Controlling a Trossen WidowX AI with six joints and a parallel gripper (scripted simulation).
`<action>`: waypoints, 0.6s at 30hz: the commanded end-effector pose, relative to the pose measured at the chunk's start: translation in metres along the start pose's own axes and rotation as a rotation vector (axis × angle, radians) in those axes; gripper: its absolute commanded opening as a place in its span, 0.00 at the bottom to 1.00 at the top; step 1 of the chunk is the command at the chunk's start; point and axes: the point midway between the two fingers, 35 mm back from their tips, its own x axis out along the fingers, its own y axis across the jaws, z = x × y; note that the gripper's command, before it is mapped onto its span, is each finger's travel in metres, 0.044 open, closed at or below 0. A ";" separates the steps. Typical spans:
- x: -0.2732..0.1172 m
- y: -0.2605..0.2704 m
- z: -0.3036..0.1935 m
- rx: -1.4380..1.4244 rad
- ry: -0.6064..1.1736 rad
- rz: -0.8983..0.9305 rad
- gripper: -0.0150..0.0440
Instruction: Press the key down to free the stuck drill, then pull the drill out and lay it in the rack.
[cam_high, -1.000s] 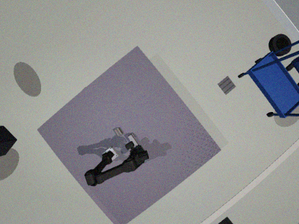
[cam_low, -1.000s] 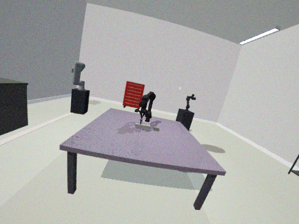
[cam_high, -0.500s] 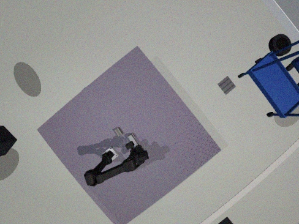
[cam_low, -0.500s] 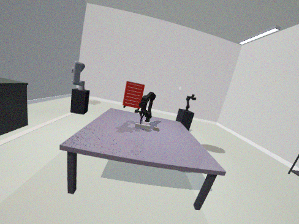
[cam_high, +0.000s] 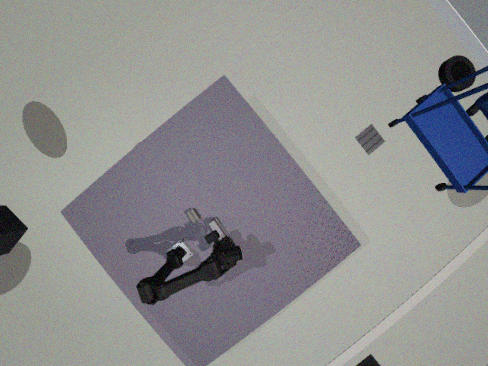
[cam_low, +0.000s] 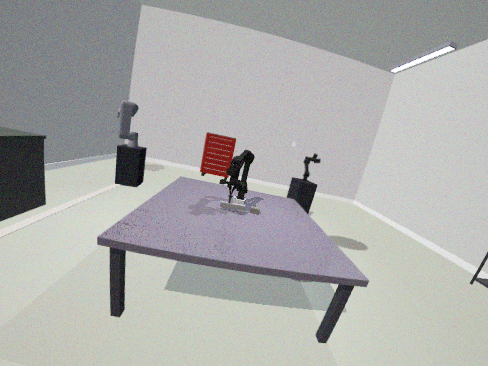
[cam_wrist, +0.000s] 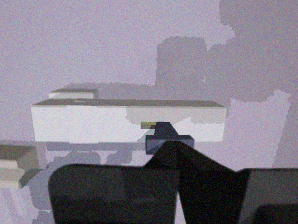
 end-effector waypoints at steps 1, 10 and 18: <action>0.007 0.001 -0.003 -0.001 0.020 0.005 0.25; 0.010 0.001 -0.006 -0.001 0.020 0.005 0.25; 0.012 0.001 -0.008 -0.001 0.021 0.005 0.25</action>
